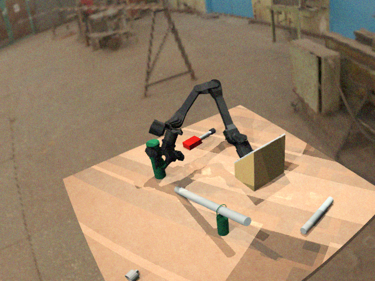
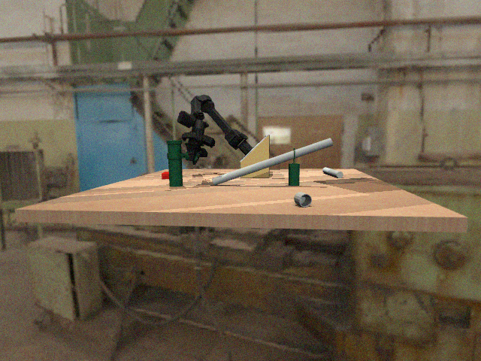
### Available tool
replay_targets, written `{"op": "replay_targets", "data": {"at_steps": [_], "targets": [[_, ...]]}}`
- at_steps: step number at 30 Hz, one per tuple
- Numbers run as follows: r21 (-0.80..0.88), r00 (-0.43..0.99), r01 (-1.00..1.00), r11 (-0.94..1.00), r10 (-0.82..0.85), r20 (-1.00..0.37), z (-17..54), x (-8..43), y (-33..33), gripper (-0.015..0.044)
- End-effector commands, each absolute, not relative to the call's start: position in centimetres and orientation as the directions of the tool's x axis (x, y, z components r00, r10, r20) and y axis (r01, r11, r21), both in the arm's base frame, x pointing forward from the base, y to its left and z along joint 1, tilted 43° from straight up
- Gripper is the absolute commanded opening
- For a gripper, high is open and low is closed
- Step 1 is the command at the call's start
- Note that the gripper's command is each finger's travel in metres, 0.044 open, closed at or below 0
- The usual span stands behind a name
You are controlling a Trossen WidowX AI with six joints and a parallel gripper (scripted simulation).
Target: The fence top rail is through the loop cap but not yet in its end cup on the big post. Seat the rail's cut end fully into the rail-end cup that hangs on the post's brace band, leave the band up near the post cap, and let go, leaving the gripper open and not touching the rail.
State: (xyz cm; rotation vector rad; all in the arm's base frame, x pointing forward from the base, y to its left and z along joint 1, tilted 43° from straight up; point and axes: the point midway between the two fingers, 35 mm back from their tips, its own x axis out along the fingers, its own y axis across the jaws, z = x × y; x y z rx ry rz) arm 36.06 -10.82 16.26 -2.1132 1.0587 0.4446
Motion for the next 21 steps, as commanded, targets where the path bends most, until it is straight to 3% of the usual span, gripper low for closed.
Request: {"op": "replay_targets", "data": {"at_steps": [1, 21], "targets": [[-0.420, 0.602, -0.798, -0.432, -0.534, -0.594, 16.2, 35.6, -10.8, 0.0000], [-0.347, 0.596, -0.788, -0.508, -0.491, -0.636, 16.1, 34.5, -11.0, 0.0000]]}}
